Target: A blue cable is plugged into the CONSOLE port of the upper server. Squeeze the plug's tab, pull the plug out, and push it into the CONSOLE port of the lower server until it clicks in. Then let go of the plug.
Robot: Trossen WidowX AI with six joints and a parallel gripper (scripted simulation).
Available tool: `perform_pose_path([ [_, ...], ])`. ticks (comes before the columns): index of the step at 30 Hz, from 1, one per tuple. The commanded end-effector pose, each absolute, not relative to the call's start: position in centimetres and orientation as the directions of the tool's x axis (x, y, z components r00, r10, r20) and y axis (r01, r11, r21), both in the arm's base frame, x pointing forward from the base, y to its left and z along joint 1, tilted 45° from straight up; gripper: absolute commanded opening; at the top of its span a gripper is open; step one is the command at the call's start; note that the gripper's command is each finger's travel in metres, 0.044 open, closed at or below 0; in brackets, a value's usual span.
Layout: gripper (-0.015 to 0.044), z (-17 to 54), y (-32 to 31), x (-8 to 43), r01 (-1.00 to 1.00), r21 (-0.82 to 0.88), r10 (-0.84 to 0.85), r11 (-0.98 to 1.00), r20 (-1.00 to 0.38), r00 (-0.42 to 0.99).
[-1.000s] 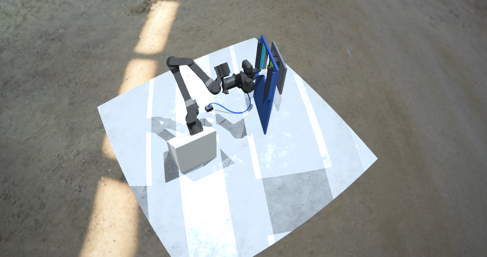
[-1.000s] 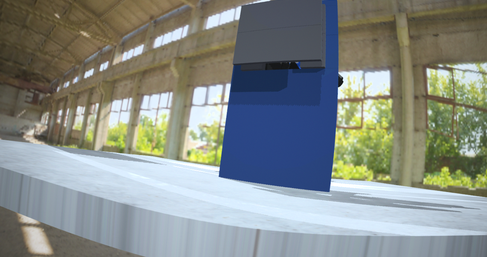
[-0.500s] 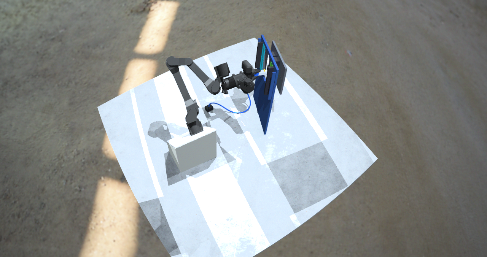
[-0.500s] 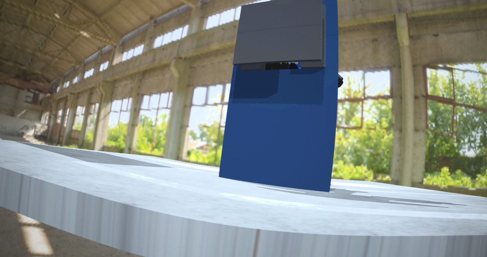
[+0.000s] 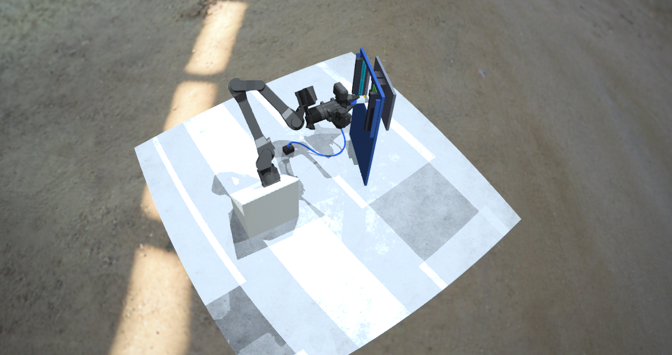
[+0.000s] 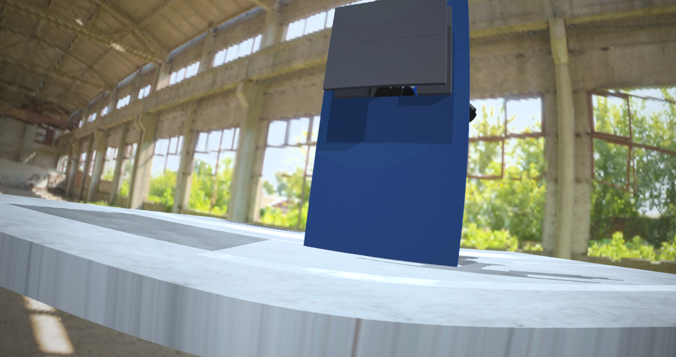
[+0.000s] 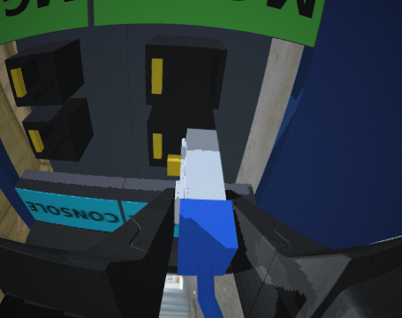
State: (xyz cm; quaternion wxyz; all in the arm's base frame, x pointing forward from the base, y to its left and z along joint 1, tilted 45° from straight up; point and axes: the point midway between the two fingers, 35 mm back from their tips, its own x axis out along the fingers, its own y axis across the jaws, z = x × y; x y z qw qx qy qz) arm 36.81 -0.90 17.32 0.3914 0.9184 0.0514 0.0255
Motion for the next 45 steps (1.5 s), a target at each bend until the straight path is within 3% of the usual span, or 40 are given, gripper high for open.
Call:
perform_pose_path([
  [1, 0.0000, 17.48, -1.01, 36.82, 0.067, 0.720, 0.107, -0.691, 0.011, 0.994],
  [45, 0.0000, 17.97, -1.02, 37.18, 0.065, 0.720, 0.106, -0.691, 0.013, 0.994],
])
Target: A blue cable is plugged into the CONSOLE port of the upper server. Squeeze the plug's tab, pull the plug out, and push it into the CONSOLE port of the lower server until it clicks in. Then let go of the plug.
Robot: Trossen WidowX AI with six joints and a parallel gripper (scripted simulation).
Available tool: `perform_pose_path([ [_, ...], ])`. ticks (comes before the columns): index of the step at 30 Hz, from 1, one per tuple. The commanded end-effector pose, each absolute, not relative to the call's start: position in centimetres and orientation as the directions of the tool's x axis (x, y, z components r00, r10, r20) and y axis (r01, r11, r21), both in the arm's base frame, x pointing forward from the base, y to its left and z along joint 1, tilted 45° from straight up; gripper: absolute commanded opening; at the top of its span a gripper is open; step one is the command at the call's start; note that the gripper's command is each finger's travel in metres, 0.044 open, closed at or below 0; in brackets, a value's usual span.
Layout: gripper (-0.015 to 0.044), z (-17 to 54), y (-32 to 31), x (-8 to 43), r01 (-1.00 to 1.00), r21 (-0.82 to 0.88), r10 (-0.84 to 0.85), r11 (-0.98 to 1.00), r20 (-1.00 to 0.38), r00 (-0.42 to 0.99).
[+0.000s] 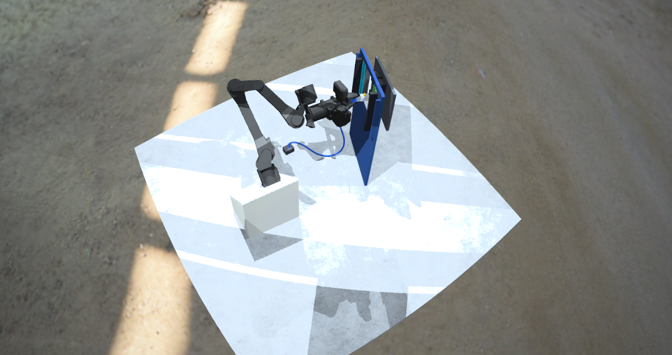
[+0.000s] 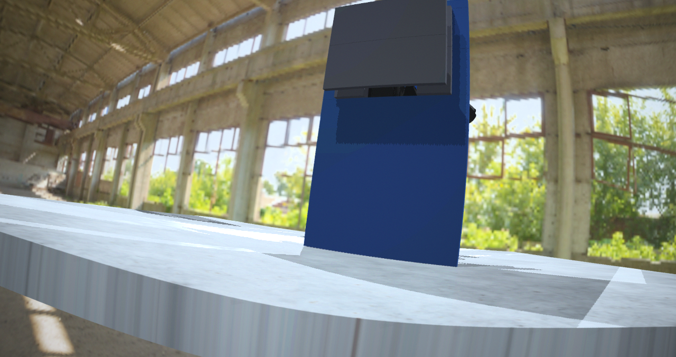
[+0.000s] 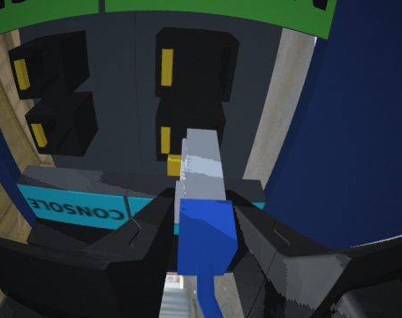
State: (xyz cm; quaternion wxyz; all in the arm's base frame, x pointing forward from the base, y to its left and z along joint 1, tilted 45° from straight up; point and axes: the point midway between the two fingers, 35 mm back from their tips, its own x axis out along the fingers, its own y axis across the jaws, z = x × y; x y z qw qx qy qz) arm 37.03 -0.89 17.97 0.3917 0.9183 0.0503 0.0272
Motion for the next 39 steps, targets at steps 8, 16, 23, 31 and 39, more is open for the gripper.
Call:
perform_pose_path([
  [8, 0.0000, 17.90, -1.03, 37.28, 0.064, 0.720, 0.106, -0.691, 0.013, 0.994],
  [16, 0.0000, 17.76, -1.04, 37.37, 0.064, 0.720, 0.106, -0.691, 0.013, 0.994],
  [23, 0.0000, 17.68, -1.04, 37.40, 0.064, 0.720, 0.106, -0.691, 0.014, 0.994],
  [31, 0.0000, 17.57, -1.04, 37.39, 0.064, 0.720, 0.106, -0.691, 0.014, 0.994],
  [39, 0.0000, 17.46, -1.04, 37.37, 0.064, 0.720, 0.107, -0.691, 0.013, 0.994],
])
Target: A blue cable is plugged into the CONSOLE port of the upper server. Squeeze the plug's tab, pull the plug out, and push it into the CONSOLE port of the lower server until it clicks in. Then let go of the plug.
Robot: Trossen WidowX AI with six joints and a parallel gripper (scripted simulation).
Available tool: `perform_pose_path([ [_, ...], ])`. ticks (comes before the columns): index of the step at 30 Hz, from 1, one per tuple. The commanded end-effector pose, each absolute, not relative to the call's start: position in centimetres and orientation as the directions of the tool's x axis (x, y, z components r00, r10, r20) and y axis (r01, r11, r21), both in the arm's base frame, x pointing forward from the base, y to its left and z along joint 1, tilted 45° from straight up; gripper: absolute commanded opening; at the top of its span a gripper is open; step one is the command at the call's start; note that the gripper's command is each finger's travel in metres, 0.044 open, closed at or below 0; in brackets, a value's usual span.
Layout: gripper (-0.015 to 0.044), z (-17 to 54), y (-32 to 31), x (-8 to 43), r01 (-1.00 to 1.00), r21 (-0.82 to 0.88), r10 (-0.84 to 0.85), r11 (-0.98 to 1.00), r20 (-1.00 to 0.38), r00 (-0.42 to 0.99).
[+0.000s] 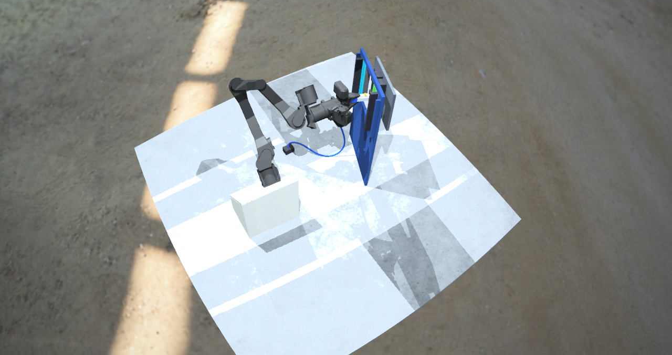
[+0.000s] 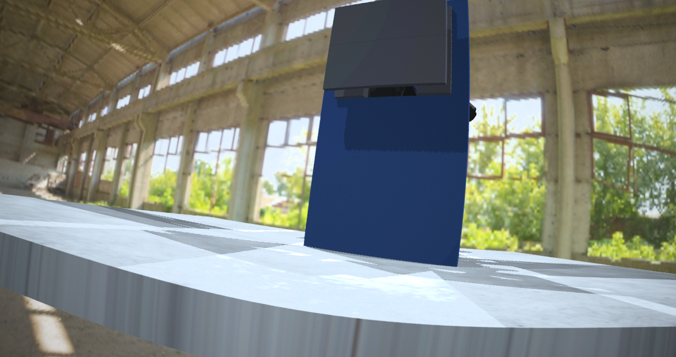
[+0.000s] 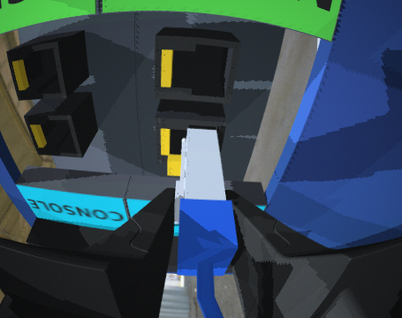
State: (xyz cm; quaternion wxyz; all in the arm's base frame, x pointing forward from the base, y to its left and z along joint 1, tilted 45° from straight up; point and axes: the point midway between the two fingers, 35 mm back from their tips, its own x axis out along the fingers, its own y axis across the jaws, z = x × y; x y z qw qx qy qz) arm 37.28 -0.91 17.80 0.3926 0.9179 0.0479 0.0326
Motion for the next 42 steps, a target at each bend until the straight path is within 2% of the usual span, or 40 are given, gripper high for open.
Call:
perform_pose_path([
  [1, 0.0000, 17.44, -1.04, 37.37, 0.065, 0.720, 0.107, -0.691, 0.013, 0.994],
  [42, 0.0000, 16.97, -1.03, 37.24, 0.068, 0.719, 0.108, -0.692, 0.010, 0.994],
])
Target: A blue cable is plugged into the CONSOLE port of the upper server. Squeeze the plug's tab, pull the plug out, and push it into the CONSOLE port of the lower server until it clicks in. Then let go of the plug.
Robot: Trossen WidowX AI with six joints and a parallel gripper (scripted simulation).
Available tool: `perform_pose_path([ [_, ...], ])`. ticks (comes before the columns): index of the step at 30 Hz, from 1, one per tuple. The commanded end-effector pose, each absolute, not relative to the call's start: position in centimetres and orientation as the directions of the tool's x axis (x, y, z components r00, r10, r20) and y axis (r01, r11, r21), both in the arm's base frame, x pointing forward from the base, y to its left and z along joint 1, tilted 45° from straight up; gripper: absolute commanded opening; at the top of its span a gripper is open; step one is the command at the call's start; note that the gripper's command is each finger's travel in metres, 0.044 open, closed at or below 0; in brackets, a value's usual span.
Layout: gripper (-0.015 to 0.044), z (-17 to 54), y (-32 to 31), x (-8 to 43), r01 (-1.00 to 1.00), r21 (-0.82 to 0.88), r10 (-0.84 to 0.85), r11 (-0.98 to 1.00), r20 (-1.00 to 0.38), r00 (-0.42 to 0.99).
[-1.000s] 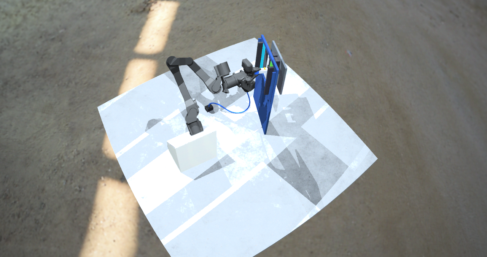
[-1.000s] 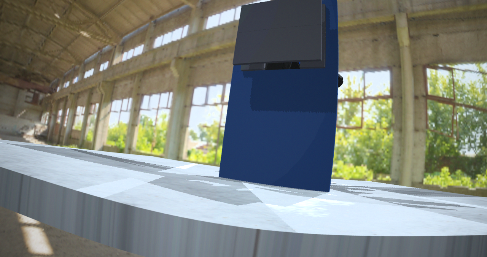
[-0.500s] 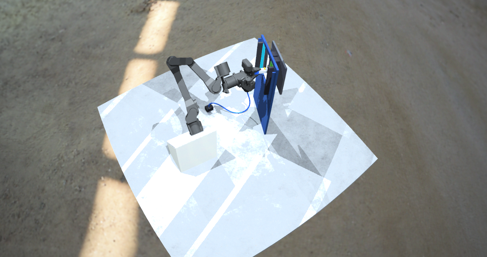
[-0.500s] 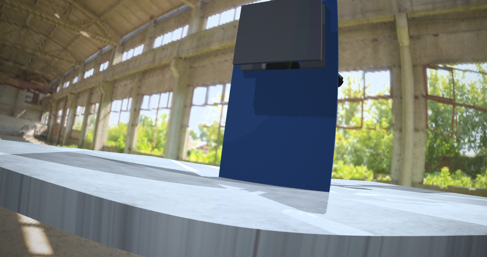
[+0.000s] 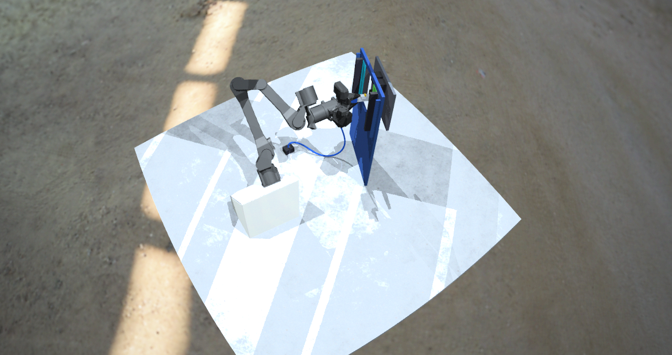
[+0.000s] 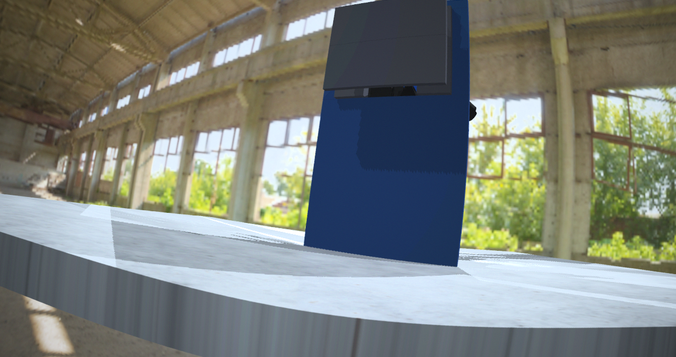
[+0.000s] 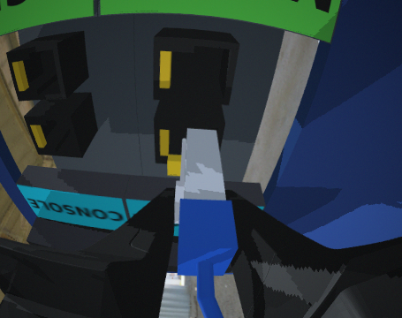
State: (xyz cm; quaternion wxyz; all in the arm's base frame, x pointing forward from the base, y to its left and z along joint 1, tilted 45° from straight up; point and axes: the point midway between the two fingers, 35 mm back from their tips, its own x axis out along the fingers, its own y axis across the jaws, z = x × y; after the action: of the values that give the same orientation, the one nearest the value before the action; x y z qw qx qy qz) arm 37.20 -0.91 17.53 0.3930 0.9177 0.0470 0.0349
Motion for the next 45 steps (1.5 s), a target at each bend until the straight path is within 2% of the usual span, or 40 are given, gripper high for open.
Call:
perform_pose_path([
  [1, 0.0000, 17.53, -0.91, 37.20, 0.059, 0.724, 0.114, -0.687, 0.027, 0.993],
  [45, 0.0000, 17.59, -0.94, 36.86, 0.066, 0.720, 0.108, -0.691, 0.013, 0.994],
])
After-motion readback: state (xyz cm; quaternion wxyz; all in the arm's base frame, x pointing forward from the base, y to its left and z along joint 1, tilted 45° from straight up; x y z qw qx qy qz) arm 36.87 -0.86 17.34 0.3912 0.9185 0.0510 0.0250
